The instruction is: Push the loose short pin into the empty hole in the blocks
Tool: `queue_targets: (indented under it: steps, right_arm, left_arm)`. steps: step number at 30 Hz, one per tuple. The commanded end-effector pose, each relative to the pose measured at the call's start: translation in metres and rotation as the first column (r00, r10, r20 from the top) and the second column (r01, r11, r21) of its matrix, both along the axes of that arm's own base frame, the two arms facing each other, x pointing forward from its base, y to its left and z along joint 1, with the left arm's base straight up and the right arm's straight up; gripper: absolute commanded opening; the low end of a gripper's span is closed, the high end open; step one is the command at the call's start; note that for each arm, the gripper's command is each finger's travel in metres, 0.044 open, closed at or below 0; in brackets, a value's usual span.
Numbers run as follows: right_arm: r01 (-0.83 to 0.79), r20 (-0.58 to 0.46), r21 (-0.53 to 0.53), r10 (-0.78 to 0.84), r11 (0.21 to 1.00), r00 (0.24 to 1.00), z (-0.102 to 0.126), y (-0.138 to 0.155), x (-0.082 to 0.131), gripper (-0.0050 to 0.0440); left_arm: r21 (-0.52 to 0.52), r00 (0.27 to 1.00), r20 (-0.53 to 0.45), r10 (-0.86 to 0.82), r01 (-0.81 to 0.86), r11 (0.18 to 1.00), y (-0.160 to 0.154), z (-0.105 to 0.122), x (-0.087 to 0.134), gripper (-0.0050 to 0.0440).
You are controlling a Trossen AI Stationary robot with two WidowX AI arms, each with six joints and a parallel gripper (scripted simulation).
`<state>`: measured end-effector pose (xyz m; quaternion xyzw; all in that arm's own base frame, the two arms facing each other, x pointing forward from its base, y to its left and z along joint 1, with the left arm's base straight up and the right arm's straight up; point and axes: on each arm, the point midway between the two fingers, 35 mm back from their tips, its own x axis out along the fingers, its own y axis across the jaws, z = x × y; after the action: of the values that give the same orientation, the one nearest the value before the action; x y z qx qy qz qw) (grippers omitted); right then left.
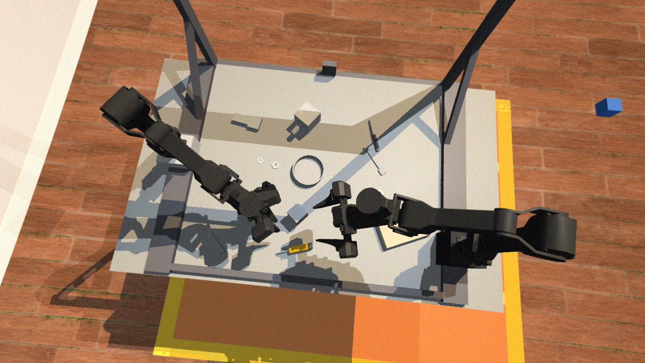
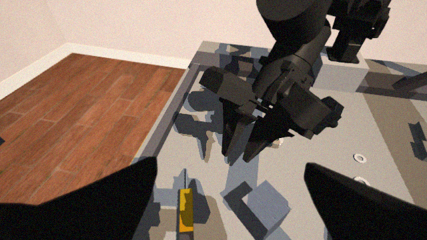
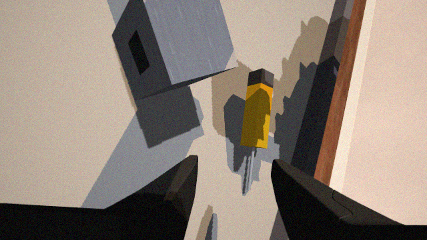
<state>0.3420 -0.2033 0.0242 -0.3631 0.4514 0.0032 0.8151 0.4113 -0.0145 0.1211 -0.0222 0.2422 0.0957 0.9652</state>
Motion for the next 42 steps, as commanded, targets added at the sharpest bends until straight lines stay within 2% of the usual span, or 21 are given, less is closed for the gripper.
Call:
queue_targets:
  steps: [1,9,17,31,33,42]
  right_arm:
    - [0.069,-0.033,0.061,-0.067,0.996,0.997,0.001,-0.015,0.009,0.0190]
    - [0.243,-0.145,0.185,-0.218,0.952,0.965,-0.009,-0.039,0.008,0.0190]
    - [0.376,-0.241,0.256,-0.318,0.890,0.917,-0.017,-0.053,0.004,0.0190]
    - [0.682,-0.478,0.313,-0.510,0.661,0.715,-0.024,-0.083,-0.017,0.0190]
    - [0.682,-0.478,0.313,-0.510,0.661,0.715,-0.024,-0.083,-0.017,0.0190]
    - [0.845,-0.631,0.269,-0.578,0.463,0.518,-0.025,-0.097,-0.039,0.0190]
  left_arm:
    - [-0.008,0.998,0.040,-0.045,0.045,0.999,0.021,0.009,0.020,0.0400]
    - [0.007,0.997,0.059,-0.056,0.055,0.998,0.062,0.009,0.025,0.0400]
    - [0.009,0.997,0.056,-0.057,0.057,0.998,0.068,0.007,0.024,0.0400]
    - [0.008,0.997,0.058,-0.057,0.057,0.998,0.067,0.008,0.024,0.0400]
    - [0.008,0.997,0.058,-0.057,0.057,0.998,0.067,0.008,0.024,0.0400]
    - [0.008,0.997,0.060,-0.055,0.055,0.998,0.067,0.009,0.023,0.0400]
